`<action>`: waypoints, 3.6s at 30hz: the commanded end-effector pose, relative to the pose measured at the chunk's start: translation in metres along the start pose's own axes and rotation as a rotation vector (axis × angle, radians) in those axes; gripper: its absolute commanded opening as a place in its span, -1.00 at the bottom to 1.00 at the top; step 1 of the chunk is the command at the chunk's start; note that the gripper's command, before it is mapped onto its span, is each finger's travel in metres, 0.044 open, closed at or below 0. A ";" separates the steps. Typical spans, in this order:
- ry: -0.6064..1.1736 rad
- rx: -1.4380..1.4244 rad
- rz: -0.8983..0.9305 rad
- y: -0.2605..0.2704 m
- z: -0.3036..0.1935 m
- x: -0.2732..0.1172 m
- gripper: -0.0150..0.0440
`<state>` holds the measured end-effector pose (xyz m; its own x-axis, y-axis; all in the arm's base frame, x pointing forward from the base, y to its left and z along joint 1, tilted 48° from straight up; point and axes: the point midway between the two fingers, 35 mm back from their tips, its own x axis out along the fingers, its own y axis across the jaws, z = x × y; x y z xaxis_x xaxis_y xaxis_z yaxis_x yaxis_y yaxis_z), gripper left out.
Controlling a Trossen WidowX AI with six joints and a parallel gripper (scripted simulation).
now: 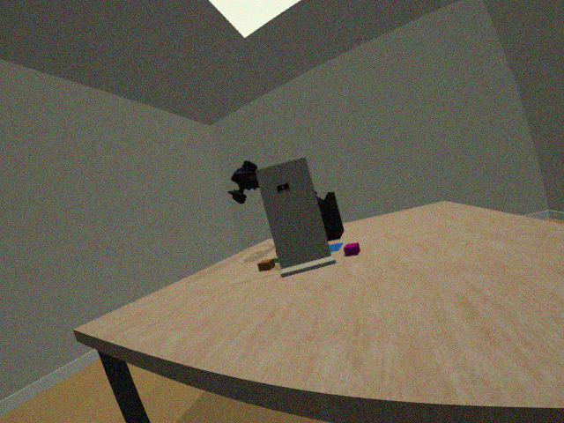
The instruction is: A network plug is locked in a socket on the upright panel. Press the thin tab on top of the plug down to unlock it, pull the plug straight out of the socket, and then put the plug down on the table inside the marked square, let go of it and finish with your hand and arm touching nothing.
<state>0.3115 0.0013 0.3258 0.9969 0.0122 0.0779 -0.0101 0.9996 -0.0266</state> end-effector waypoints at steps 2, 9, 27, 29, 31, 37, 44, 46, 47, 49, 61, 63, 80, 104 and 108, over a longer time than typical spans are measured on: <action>0.022 0.015 0.016 0.001 -0.007 0.000 0.69; 0.264 0.205 0.160 0.016 -0.081 -0.011 0.06; 0.715 0.715 0.321 0.047 -0.187 -0.070 0.04; 0.715 0.715 0.321 0.047 -0.187 -0.070 0.04; 0.715 0.715 0.321 0.047 -0.187 -0.070 0.04; 0.717 0.712 0.322 0.049 -0.189 -0.063 0.04; 0.720 0.709 0.323 0.055 -0.195 -0.044 0.04; 0.719 0.710 0.323 0.057 -0.197 -0.039 0.04; 0.718 0.711 0.323 0.059 -0.198 -0.036 0.04; 0.717 0.712 0.322 0.061 -0.200 -0.031 0.04; 0.713 0.716 0.322 0.069 -0.207 -0.015 0.04; 0.713 0.716 0.322 0.070 -0.207 -0.013 0.04; 0.714 0.716 0.322 0.076 -0.212 0.005 0.04; 0.712 0.715 0.323 0.086 -0.222 0.028 0.04; 0.711 0.716 0.323 0.088 -0.224 0.032 0.04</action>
<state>0.3537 0.0822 0.1029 0.7485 0.4971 -0.4389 -0.0973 0.7370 0.6688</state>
